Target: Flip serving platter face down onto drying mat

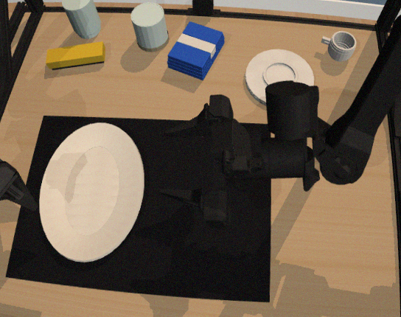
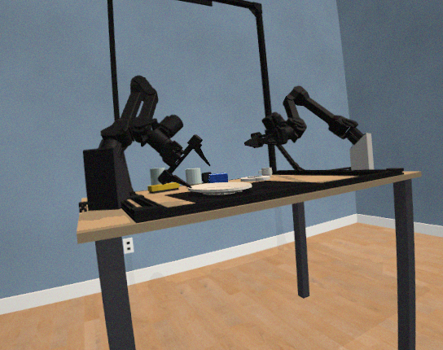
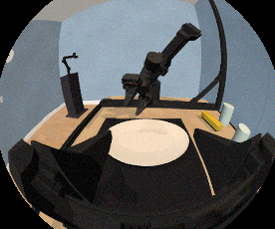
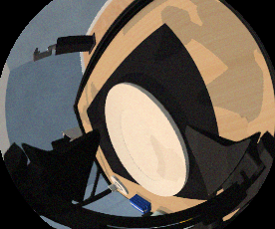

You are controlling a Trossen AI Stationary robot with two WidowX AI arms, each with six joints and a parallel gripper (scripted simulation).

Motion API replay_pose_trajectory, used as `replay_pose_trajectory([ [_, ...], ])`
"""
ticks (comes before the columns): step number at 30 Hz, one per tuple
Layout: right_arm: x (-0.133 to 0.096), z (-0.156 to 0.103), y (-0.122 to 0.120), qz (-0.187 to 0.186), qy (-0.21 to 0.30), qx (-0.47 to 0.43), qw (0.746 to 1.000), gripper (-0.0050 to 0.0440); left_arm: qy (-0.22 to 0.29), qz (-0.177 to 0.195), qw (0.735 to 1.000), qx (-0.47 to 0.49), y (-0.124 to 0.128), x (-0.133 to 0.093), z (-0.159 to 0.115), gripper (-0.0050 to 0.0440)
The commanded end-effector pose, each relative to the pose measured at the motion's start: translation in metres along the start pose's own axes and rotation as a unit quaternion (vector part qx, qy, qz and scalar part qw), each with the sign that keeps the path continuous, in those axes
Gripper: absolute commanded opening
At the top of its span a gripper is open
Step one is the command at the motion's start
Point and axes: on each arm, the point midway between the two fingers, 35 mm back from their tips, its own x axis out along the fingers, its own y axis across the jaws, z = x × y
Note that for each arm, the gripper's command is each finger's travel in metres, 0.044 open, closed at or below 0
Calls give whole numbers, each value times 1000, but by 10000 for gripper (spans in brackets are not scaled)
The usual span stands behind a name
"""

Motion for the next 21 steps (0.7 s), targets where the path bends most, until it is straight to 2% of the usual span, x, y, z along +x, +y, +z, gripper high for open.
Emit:
replay_pose_trajectory([
  [1,6,1,-7,-1,0,4,1000,440,1,-2,1000,2,0,0,0,440],
  [21,23,0,-27,0,0,11,1000,440,1,-2,1000,2,0,0,0,440],
])
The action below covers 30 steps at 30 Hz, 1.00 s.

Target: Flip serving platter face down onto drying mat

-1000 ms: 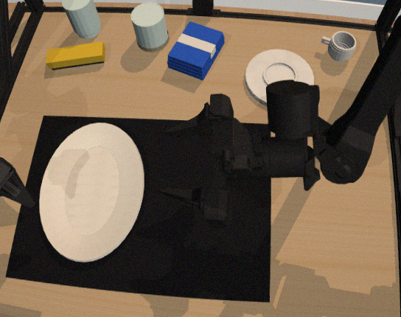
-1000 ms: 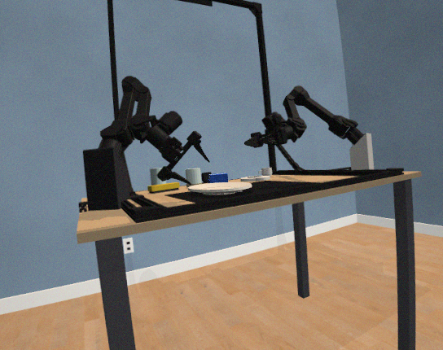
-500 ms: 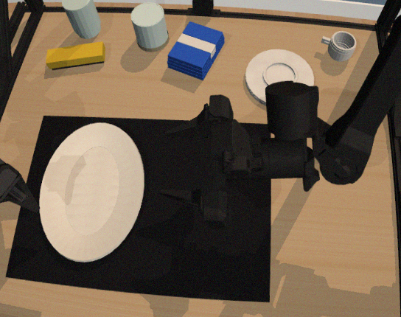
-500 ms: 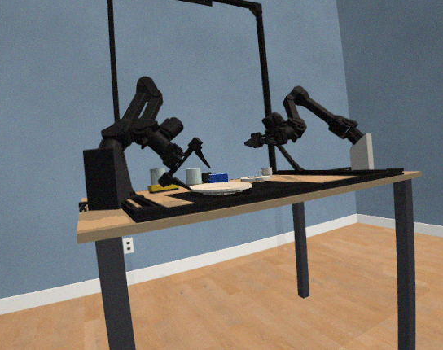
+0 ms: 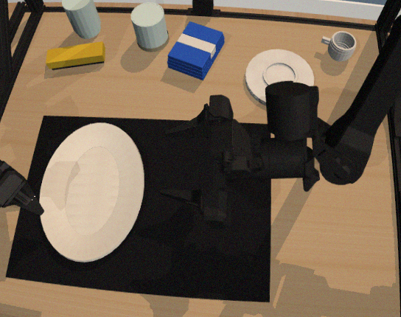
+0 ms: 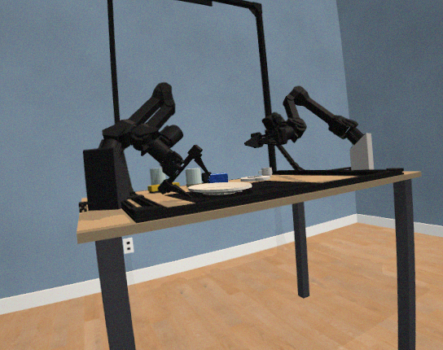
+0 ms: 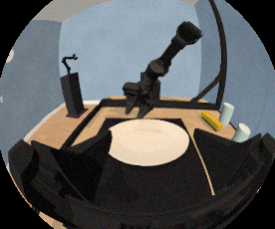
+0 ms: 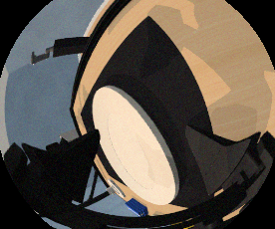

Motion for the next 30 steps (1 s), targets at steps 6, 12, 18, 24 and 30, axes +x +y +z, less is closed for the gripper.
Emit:
replay_pose_trajectory([
  [6,2,0,-4,3,2,3,1000,440,0,-2,1000,2,0,0,0,440],
  [12,-3,0,1,-2,1,4,1000,440,0,-2,1000,2,0,0,0,440],
  [18,-2,0,3,-2,1,4,1000,440,0,-2,1000,2,0,0,0,440],
  [24,4,-4,7,-1,1,4,1000,440,0,-2,1000,2,0,0,0,440],
  [30,11,-8,13,0,1,3,1000,440,0,-2,1000,2,0,0,0,440],
])
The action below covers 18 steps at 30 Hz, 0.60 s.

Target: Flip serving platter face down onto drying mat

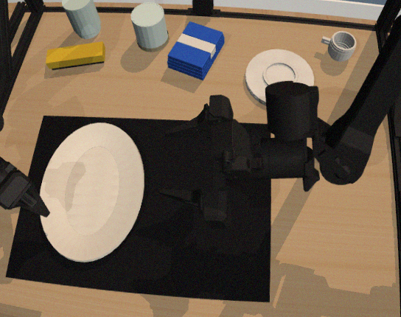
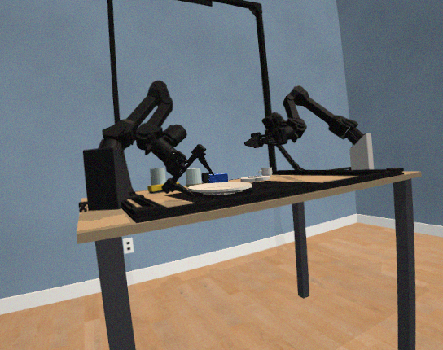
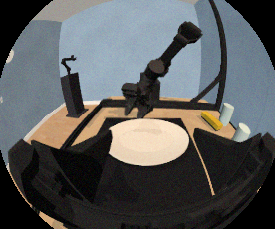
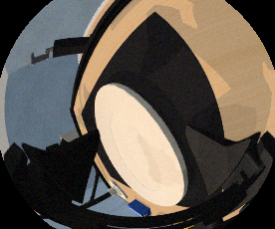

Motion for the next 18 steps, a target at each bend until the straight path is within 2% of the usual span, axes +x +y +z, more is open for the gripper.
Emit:
replay_pose_trajectory([
  [1,5,-5,5,1,2,0,1000,440,0,-2,1000,2,0,0,0,440],
  [10,13,-10,11,3,2,-1,1000,440,0,-2,1000,2,0,0,0,440],
  [18,-4,-14,29,6,3,-1,1000,440,0,-2,1000,2,0,0,0,440],
])
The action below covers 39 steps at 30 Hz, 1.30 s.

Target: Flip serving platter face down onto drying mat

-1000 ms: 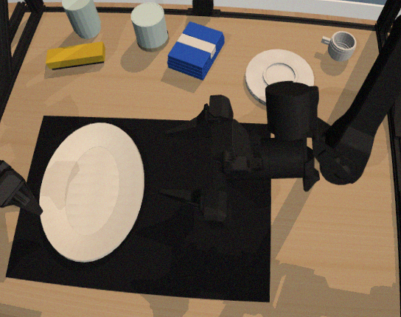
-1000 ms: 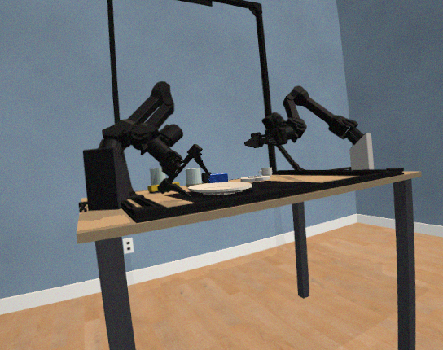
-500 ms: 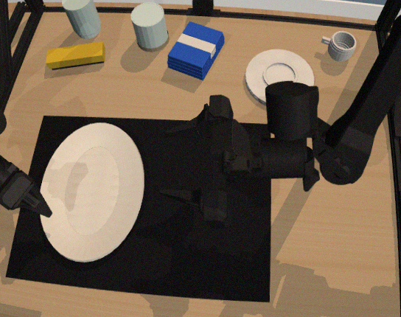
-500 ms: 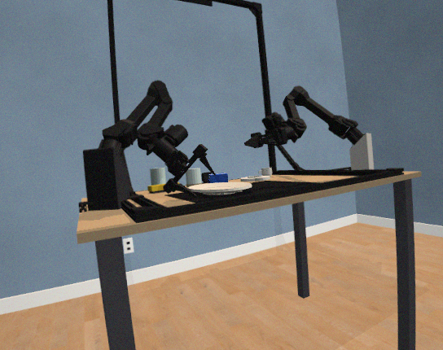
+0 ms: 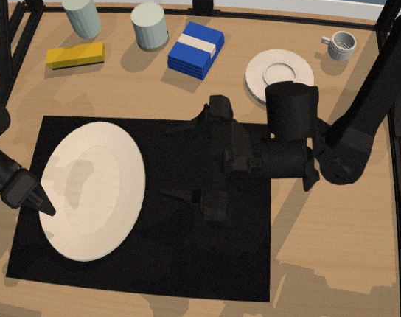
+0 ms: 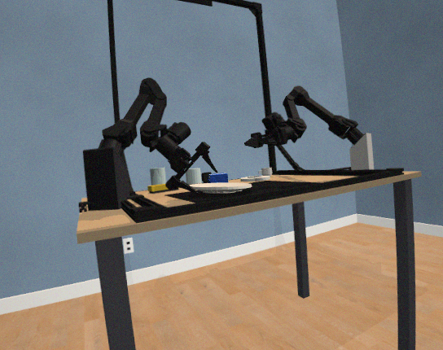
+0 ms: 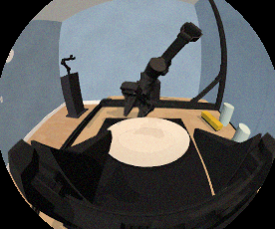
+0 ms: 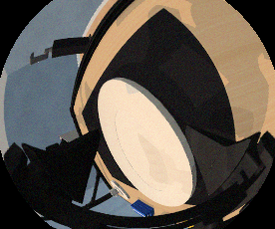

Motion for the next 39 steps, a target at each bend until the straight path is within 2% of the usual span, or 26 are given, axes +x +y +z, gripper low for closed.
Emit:
replay_pose_trajectory([
  [1,-9,-6,18,11,5,-2,1000,440,0,-2,1000,2,0,0,0,440],
  [8,-16,-8,29,24,5,-2,1000,440,0,-2,1000,2,0,0,0,440],
  [16,-33,-13,55,30,5,-2,1000,440,0,-2,1000,2,0,0,0,440],
  [18,-36,-14,59,43,5,-2,999,440,0,-2,1000,2,0,0,0,440],
  [20,-36,-14,59,43,5,-2,999,440,0,-2,1000,2,0,0,0,440],
  [30,-48,-22,90,48,5,-2,999,440,0,-2,1000,2,0,0,0,440],
  [32,-50,-24,95,66,5,-2,998,440,0,-2,1000,2,0,0,0,440],
  [39,-54,-30,110,66,5,-2,998,440,0,-2,1000,2,0,0,0,440],
])
